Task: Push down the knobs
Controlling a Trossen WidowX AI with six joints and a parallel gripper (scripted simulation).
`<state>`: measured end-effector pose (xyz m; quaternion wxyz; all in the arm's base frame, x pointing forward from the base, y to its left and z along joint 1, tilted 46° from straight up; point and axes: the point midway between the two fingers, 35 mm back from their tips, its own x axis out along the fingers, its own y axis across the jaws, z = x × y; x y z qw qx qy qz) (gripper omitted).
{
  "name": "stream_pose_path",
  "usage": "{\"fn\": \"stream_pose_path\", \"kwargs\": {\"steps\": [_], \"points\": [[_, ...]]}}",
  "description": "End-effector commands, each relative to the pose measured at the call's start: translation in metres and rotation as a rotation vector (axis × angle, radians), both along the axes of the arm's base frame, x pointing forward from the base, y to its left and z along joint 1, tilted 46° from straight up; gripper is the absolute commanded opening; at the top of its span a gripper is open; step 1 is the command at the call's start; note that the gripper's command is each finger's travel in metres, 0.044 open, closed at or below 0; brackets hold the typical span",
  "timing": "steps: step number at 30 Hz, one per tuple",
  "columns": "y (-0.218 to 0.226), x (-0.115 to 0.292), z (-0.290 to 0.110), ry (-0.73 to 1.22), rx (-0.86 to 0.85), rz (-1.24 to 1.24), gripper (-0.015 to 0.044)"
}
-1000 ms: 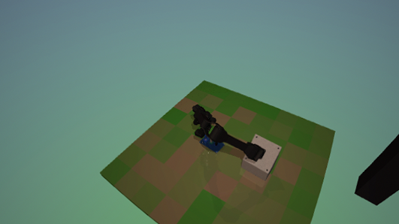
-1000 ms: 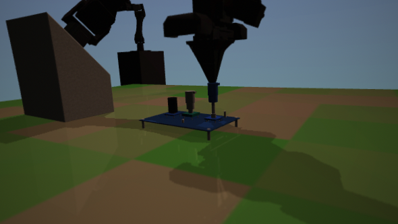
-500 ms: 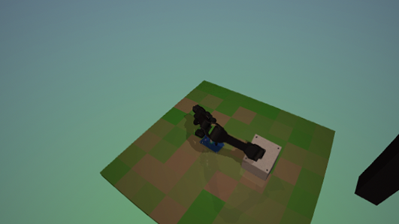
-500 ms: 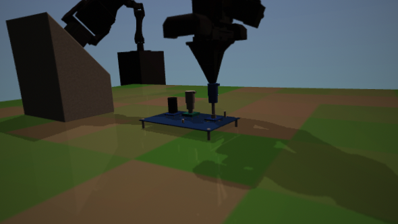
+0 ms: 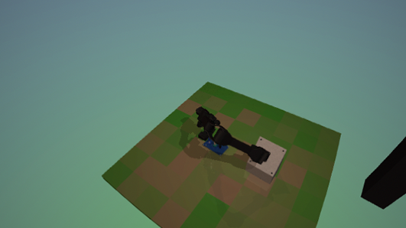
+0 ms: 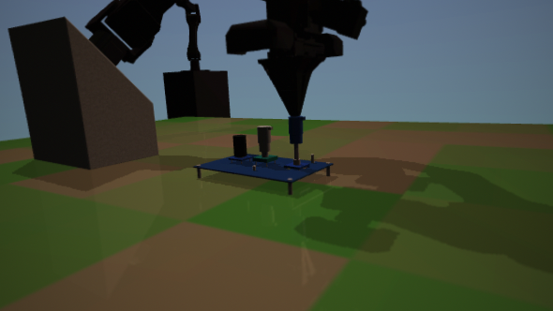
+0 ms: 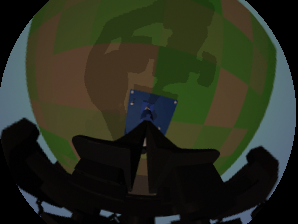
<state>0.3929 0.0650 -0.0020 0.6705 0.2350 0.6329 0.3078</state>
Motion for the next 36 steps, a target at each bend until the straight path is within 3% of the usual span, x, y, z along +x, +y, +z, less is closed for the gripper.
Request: {"fn": "stream_pose_path", "kwargs": {"steps": [1,36], "points": [[0.016,0.001,-0.011,-0.004,0.003,0.025,0.0000],[0.026,0.001,-0.021,-0.004,0.003,0.025,0.0000]]}}
